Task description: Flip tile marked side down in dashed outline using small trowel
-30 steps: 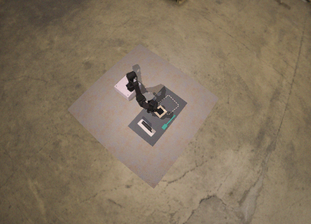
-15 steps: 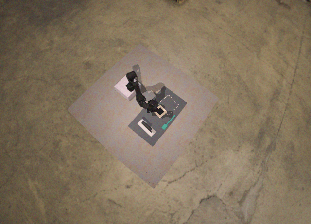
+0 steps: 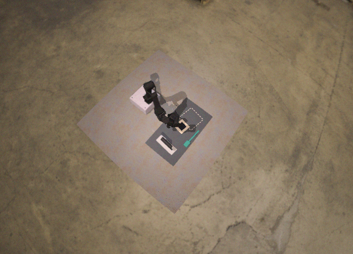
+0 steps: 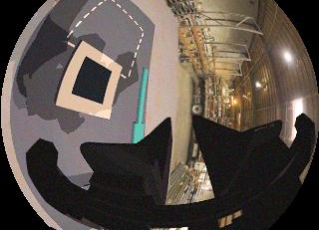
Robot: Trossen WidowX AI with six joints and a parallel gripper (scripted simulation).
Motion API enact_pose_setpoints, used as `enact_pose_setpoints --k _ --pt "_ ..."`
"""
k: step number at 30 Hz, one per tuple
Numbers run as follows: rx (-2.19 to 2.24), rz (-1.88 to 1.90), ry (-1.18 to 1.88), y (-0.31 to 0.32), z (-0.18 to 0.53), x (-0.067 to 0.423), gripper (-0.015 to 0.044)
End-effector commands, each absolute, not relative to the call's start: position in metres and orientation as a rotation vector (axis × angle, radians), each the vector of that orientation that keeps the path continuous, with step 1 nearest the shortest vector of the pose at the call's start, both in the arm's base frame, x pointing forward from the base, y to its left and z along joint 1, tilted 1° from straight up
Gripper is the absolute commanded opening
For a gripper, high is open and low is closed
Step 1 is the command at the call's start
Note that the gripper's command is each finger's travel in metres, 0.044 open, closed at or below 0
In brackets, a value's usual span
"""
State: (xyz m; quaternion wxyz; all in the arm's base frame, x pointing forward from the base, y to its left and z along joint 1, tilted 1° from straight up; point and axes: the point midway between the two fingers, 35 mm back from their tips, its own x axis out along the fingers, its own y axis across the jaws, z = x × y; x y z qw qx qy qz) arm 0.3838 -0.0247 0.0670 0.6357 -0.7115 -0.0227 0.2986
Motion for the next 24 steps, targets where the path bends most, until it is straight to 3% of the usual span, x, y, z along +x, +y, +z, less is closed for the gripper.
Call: enact_pose_setpoints --k 1,3,7,20,24 --pt "-1.626 0.682 -0.052 -0.0247 0.0670 0.3838 0.0100" --pt "-1.626 0.682 -0.052 -0.0247 0.0670 0.3838 0.0100" --pt "-1.626 0.682 -0.052 -0.0247 0.0670 0.3838 0.0000" --pt "-1.626 0.682 -0.052 -0.0247 0.0670 0.3838 0.0000" --pt "-1.626 0.682 -0.052 -0.0247 0.0670 0.3838 0.0100"
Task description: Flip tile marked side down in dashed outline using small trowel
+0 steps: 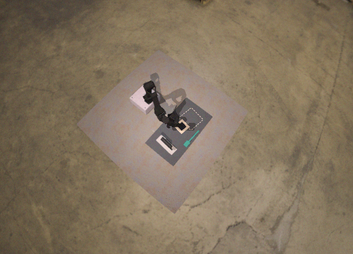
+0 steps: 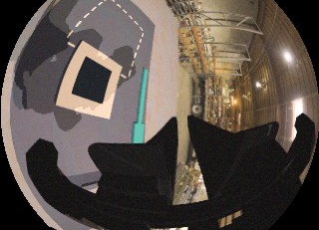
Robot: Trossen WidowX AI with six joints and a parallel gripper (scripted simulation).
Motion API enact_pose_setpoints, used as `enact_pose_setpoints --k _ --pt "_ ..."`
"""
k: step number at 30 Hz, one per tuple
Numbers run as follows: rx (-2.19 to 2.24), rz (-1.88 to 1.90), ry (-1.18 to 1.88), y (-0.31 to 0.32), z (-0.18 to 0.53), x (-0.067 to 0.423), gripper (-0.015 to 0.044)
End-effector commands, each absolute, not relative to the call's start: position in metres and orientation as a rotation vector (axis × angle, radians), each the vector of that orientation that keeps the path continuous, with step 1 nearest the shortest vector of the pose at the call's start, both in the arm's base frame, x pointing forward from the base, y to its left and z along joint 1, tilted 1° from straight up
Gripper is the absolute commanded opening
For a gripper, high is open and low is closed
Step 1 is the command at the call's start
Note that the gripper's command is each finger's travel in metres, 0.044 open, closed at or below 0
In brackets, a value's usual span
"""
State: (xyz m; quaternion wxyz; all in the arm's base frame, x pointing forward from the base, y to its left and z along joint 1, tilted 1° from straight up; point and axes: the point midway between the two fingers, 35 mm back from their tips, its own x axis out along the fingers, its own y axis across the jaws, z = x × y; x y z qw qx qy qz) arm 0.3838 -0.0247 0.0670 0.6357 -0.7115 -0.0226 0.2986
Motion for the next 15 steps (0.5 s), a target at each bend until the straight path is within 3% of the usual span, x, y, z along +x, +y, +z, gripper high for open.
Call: enact_pose_setpoints --k 1,7,15 --pt "-1.626 0.682 -0.052 -0.025 0.067 0.384 0.0126" --pt "-1.511 0.682 0.070 -0.039 0.062 0.397 0.0270" --pt "-1.305 0.668 0.278 -0.063 0.053 0.415 0.0270"
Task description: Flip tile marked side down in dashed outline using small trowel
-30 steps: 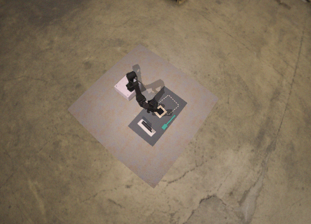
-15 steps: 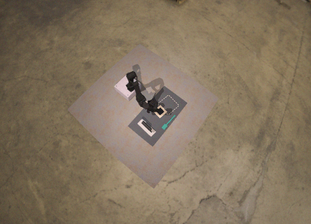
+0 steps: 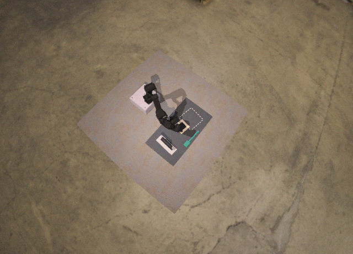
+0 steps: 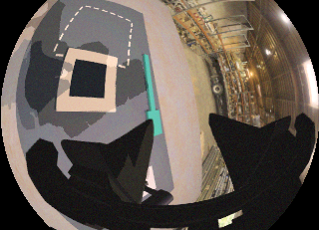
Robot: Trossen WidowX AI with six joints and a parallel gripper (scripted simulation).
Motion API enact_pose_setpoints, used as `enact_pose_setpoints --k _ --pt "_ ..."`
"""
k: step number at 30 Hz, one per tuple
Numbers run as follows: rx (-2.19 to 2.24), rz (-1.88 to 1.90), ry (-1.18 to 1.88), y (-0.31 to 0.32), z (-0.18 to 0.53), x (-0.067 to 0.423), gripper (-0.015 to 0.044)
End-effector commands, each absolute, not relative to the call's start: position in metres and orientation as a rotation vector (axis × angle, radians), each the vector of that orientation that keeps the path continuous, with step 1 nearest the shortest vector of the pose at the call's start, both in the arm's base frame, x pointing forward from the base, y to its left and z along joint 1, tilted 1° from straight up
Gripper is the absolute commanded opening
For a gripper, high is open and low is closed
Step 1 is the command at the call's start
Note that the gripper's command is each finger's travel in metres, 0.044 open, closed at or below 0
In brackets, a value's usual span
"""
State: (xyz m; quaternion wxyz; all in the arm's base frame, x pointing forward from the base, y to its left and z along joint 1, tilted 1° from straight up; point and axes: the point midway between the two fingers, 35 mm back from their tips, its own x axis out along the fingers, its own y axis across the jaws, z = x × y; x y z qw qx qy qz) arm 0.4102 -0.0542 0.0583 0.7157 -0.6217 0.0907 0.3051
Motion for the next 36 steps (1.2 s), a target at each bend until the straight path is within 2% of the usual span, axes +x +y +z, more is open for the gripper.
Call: enact_pose_setpoints --k 1,18,36 --pt "-1.279 0.666 0.303 -0.066 0.052 0.417 0.0270" --pt "-0.842 0.561 0.723 -0.111 0.038 0.436 0.0270" --pt "-0.401 0.327 1.139 -0.154 0.036 0.431 0.0270"
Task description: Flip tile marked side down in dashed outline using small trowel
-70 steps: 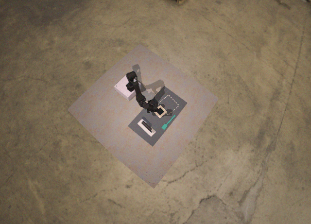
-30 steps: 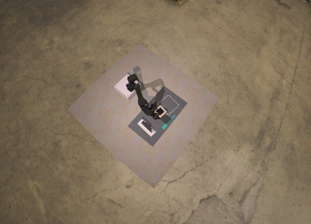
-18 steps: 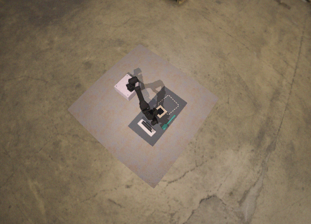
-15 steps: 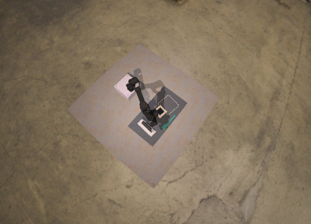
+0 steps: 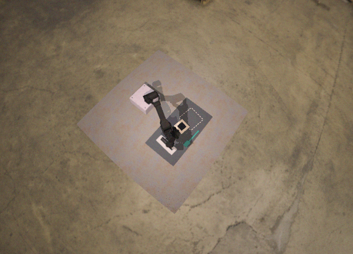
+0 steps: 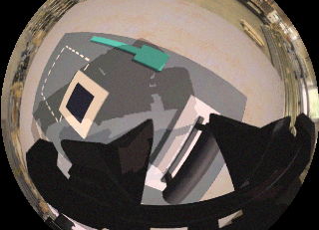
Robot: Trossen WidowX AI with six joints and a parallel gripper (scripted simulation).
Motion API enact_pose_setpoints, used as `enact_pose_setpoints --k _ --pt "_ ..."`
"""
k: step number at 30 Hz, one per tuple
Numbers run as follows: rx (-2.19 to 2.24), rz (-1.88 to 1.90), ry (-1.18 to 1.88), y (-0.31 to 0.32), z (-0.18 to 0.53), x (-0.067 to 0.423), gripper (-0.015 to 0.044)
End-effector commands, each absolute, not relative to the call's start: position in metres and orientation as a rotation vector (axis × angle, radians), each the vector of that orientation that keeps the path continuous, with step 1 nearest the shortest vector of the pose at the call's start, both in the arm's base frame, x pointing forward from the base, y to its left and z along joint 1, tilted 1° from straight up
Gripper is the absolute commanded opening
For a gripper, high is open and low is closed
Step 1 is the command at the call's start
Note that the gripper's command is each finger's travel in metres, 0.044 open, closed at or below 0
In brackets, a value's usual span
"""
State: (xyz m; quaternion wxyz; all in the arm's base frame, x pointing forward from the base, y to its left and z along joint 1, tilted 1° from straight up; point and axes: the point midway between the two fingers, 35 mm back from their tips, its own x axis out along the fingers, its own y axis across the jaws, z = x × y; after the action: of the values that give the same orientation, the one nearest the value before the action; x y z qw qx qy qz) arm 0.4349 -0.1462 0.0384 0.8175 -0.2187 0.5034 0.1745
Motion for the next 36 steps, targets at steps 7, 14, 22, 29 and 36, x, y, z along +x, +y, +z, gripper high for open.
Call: enact_pose_setpoints --k 7,14,22,29,36 --pt "-0.247 0.204 1.289 -0.168 0.040 0.423 0.0270" --pt "-0.107 0.066 1.428 -0.181 0.047 0.411 0.0270" --pt "0.008 -0.074 1.546 -0.192 0.055 0.397 0.0270" --pt "0.008 -0.074 1.546 -0.192 0.053 0.398 0.0270" --pt "0.010 -0.074 1.546 -0.193 0.042 0.399 0.0270"
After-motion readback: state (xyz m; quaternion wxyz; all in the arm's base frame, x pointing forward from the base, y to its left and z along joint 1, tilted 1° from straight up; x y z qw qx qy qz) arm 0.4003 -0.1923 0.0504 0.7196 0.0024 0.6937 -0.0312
